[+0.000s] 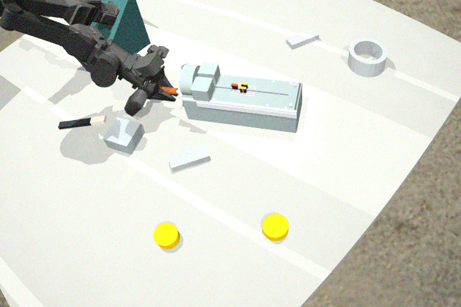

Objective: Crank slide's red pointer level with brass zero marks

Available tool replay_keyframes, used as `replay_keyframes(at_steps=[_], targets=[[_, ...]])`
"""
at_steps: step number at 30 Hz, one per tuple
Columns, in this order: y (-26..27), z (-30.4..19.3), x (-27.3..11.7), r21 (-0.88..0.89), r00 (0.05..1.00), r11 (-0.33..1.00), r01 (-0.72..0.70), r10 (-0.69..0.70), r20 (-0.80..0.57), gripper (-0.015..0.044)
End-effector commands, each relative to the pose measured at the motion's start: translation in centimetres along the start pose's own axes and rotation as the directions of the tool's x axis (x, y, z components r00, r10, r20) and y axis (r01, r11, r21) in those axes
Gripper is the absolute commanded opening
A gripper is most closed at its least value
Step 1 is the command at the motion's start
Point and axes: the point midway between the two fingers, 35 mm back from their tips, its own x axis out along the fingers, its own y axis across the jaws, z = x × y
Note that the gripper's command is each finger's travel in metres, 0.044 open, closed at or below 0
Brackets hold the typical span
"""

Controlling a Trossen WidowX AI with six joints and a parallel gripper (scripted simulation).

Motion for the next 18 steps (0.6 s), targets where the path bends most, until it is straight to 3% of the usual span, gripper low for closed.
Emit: replay_keyframes(at_steps=[1, 18], targets=[[-0.75, 0.38, -0.43, 0.001, 1.000, 1.000, 0.021, -0.021, 0.009, 0.0000], [-1.28, 1.33, -1.43, 0.001, 1.000, 1.000, 0.021, -0.021, 0.010, 0.0000]])
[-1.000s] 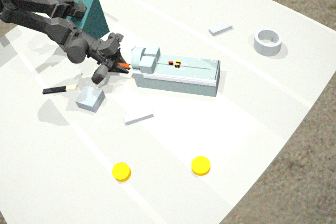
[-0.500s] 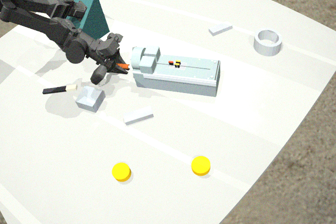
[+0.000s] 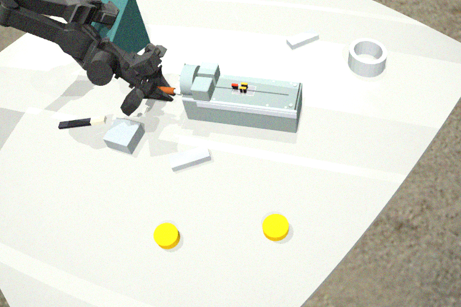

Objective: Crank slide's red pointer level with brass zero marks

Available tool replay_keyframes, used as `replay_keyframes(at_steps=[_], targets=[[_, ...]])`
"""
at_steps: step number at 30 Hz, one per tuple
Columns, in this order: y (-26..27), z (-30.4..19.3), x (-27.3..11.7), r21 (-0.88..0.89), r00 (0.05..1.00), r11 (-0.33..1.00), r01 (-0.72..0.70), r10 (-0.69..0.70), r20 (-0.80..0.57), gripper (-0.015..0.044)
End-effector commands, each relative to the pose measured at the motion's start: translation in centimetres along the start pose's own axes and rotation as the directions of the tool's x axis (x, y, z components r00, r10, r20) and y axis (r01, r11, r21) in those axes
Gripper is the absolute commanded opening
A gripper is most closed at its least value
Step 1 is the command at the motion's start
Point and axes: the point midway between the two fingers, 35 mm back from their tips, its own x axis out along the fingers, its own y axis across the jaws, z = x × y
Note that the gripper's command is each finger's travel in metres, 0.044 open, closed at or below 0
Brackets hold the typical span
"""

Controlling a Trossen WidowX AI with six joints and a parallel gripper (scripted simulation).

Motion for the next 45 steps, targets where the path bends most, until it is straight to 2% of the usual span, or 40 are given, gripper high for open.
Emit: replay_keyframes(at_steps=[1, 24, 45], targets=[[-0.4, 0.6, -0.6, 0.004, 1.000, 1.000, 0.011, -0.011, 0.009, 0.0000], [1.2, 2.8, -2.8, 0.005, 1.000, 1.000, 0.009, -0.009, 0.011, 0.0000], [3.5, 3.0, -3.0, 0.006, 1.000, 1.000, 0.008, -0.008, 0.011, 0.0000]])
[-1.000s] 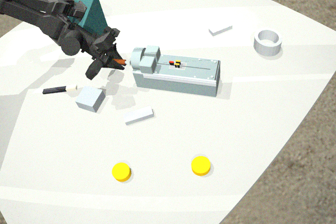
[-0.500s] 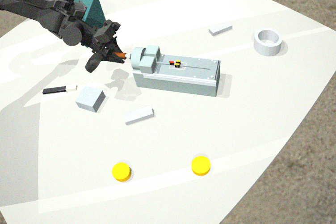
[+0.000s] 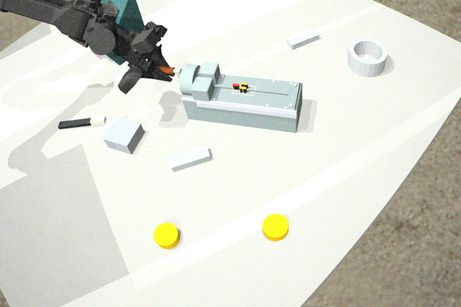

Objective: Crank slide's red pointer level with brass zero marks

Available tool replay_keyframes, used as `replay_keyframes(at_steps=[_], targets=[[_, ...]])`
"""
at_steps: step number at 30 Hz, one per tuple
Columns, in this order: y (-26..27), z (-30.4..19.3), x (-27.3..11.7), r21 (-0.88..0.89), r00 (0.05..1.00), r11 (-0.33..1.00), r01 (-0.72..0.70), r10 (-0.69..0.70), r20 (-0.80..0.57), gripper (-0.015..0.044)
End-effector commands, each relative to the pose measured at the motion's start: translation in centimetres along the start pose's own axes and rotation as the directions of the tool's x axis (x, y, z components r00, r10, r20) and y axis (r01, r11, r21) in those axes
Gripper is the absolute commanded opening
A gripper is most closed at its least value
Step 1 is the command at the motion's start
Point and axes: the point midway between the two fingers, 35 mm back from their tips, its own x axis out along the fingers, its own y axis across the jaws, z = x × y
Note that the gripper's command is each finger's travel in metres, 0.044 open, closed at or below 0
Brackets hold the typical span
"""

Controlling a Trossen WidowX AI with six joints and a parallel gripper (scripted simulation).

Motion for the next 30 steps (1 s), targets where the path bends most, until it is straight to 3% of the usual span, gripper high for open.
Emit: replay_keyframes(at_steps=[1, 30], targets=[[0.95, 0.04, -0.09, -0.006, 1.000, 1.000, -0.017, 0.017, 0.007, 0.0000], [1.72, -0.20, 0.15, -0.006, 1.000, 1.000, -0.017, 0.017, 0.007, 0.0000]])
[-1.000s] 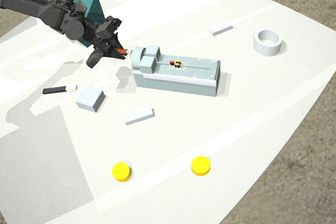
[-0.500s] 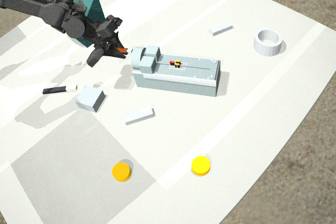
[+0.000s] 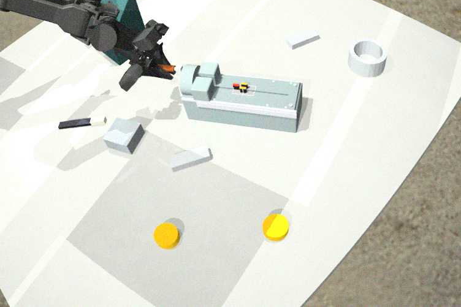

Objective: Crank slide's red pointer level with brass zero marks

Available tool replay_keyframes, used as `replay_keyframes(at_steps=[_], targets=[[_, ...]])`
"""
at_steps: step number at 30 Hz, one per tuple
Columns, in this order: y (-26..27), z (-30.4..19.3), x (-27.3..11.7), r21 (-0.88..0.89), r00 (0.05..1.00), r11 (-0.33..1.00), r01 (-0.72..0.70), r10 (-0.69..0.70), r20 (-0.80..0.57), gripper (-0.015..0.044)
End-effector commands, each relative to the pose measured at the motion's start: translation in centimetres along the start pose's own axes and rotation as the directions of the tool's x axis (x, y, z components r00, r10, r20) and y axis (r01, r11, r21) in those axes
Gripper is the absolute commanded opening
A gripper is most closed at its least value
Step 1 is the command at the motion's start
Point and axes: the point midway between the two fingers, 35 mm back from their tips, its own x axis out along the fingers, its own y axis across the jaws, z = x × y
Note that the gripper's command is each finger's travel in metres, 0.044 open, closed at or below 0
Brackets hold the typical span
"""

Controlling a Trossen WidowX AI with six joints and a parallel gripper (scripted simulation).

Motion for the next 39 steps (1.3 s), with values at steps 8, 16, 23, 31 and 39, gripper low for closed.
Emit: replay_keyframes(at_steps=[8, 16, 23, 31, 39], targets=[[1.03, -0.15, 0.11, -0.008, 1.000, 1.000, -0.026, 0.026, 0.003, 0.0000], [1.15, -0.20, 0.16, -0.008, 1.000, 1.000, -0.026, 0.026, 0.003, 0.0000], [1.26, -0.24, 0.22, -0.008, 1.000, 1.000, -0.026, 0.026, 0.003, 0.0000], [1.39, -0.30, 0.29, -0.008, 1.000, 1.000, -0.026, 0.026, 0.002, 0.0000], [1.54, -0.38, 0.37, -0.008, 1.000, 1.000, -0.026, 0.026, 0.002, 0.0000]])
